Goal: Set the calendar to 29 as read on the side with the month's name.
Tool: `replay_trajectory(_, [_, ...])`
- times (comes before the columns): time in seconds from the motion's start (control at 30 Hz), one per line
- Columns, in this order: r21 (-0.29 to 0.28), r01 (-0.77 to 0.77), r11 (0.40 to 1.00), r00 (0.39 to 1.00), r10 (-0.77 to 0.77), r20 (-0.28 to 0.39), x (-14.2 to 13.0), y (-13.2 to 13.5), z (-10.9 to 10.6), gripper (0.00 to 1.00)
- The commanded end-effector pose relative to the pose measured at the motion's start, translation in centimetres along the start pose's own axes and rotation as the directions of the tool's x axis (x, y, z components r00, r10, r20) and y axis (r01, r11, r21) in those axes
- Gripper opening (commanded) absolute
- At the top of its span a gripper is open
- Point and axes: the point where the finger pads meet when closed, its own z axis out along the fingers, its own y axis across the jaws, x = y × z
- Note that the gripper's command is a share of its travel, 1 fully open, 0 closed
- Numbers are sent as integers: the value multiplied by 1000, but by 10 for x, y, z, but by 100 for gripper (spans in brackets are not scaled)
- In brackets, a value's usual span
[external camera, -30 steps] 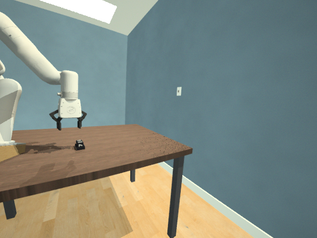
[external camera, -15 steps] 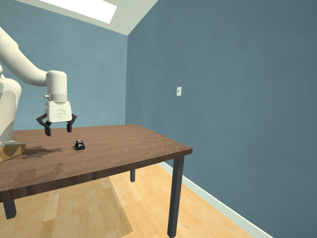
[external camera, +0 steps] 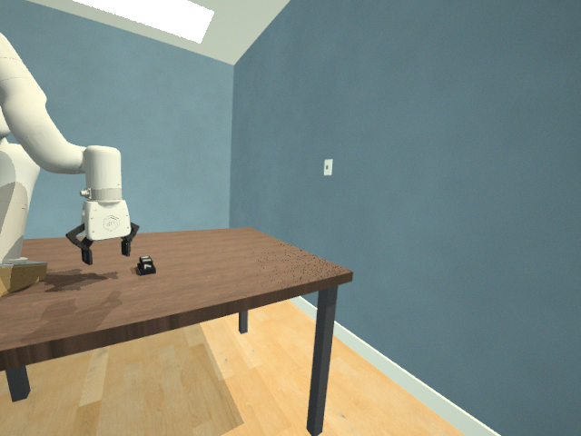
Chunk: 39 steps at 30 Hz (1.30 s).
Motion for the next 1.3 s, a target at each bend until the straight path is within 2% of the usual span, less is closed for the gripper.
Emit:
replay_trajectory(0.0, [-3, 0, 1000, 1000, 0, 1, -5, 3, 15, 100])
replay_trajectory(0.27, [-3, 0, 1000, 1000, 0, 1, -5, 3, 17, 100])
replay_trajectory(0.63, [-3, 0, 1000, 1000, 0, 1, -5, 3, 37, 100])
replay_trajectory(1.27, [-3, 0, 1000, 1000, 0, 1, -5, 3, 38, 100])
